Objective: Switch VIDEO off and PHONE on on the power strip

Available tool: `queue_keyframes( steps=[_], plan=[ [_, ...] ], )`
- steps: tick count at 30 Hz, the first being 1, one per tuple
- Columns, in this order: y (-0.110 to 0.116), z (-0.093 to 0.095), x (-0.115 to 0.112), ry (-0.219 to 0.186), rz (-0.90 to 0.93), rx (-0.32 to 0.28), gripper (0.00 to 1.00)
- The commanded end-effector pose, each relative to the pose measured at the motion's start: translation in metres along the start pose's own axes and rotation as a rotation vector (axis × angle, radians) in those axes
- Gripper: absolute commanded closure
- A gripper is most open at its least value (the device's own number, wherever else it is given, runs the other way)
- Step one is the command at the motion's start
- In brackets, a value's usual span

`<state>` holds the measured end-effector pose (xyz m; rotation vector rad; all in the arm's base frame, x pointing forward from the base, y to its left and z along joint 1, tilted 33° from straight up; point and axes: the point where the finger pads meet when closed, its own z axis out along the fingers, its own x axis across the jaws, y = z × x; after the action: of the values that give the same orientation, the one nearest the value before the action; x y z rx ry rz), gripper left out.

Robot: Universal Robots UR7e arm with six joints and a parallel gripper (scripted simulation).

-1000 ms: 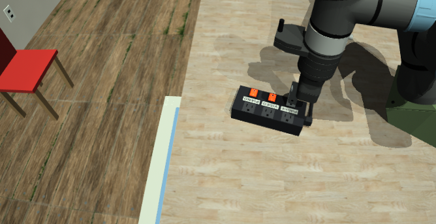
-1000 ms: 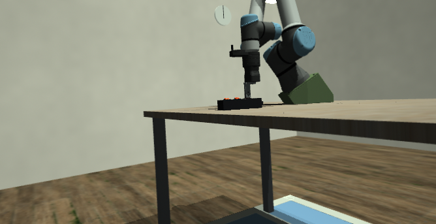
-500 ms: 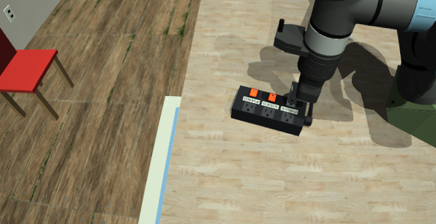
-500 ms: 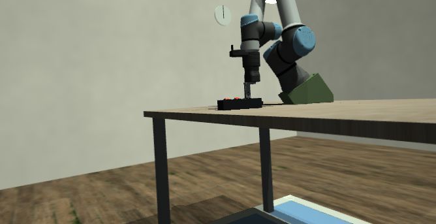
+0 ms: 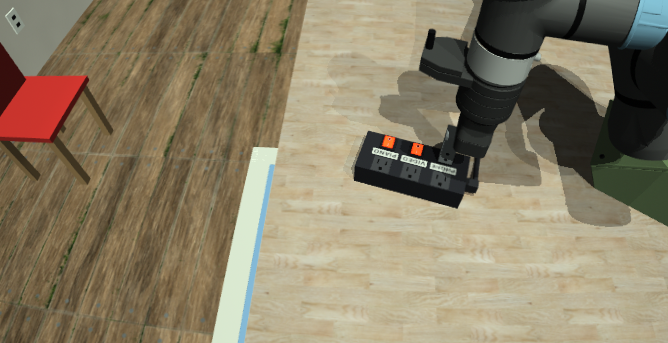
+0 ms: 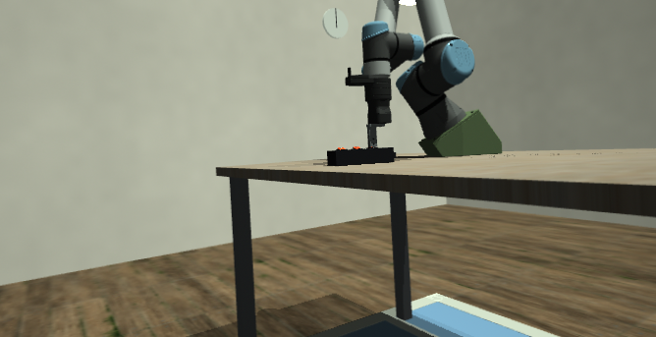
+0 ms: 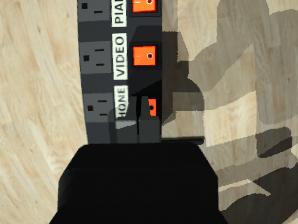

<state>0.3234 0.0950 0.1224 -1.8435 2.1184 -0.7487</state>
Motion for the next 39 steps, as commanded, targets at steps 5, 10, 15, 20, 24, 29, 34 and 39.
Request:
queue_keyframes(
  steps=[5,10,15,20,24,29,34,39],
  plan=[
    [0.0001,0.0014,0.0000,0.000,0.001,-0.003,1.00],
    [0.0001,0.0014,0.0000,0.000,0.001,-0.003,1.00],
    [0.0001,0.0014,0.0000,0.000,0.001,-0.003,1.00],
    [0.0001,0.0018,0.0000,0.000,0.001,-0.003,1.00],
    [0.0001,0.0019,0.0000,0.000,0.001,-0.003,1.00],
    [0.0001,0.0019,0.0000,0.000,0.001,-0.003,1.00],
    [0.0001,0.0013,0.0000,0.000,0.001,-0.003,1.00],
    [0.0000,-0.0057,0.0000,0.000,0.001,-0.003,1.00]
  ],
)
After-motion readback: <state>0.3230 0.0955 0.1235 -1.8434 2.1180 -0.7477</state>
